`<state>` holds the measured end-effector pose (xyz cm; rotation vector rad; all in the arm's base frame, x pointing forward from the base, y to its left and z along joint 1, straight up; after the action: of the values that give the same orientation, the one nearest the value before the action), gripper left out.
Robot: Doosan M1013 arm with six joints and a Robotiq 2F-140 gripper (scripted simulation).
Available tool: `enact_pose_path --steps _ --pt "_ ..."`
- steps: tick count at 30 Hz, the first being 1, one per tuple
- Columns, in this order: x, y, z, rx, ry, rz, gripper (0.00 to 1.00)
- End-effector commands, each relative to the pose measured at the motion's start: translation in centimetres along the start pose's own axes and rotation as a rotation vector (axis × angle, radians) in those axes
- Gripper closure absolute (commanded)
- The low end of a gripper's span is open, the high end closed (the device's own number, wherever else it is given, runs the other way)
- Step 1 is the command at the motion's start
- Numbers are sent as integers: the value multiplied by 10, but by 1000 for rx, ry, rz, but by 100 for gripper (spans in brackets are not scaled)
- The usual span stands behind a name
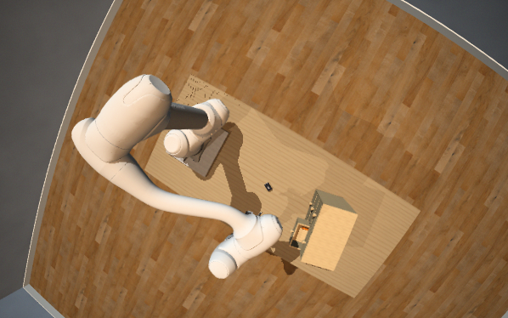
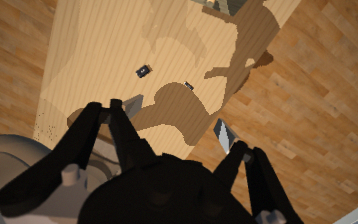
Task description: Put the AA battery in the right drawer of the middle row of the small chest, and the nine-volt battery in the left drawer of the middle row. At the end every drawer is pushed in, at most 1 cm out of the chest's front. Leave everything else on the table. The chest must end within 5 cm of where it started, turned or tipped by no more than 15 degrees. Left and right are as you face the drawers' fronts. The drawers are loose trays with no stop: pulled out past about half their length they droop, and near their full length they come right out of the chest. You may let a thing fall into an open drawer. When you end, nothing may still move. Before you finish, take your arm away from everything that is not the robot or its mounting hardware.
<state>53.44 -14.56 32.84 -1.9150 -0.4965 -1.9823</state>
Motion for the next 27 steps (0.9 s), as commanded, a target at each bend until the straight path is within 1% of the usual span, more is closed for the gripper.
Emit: enact_pose_path --steps 1,5,8,10,17,23,25,27 --pt "-4 -1 -1 2 56 -12 0" --pt "-12 -1 -1 2 141 -31 0" --pt "-21 -1 -1 2 226 -51 0" --pt "-21 -1 -1 2 226 -51 0" --pt "-45 -1 0 2 434 -98 0" --pt "-63 0 2 1 578 -132 0" --pt "-69 0 2 2 621 -141 0" --pt "-69 0 2 2 621 -141 0"
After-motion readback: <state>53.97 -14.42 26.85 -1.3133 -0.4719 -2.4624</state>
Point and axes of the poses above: the point where the finger pads meet when closed, its own x axis back along the fingers, its own y axis across the jaws, z = x × y, the point moved 8 cm from there along x, back along the fingers, and after that the axes turned 13 degrees about x, right-handed, at the moved point
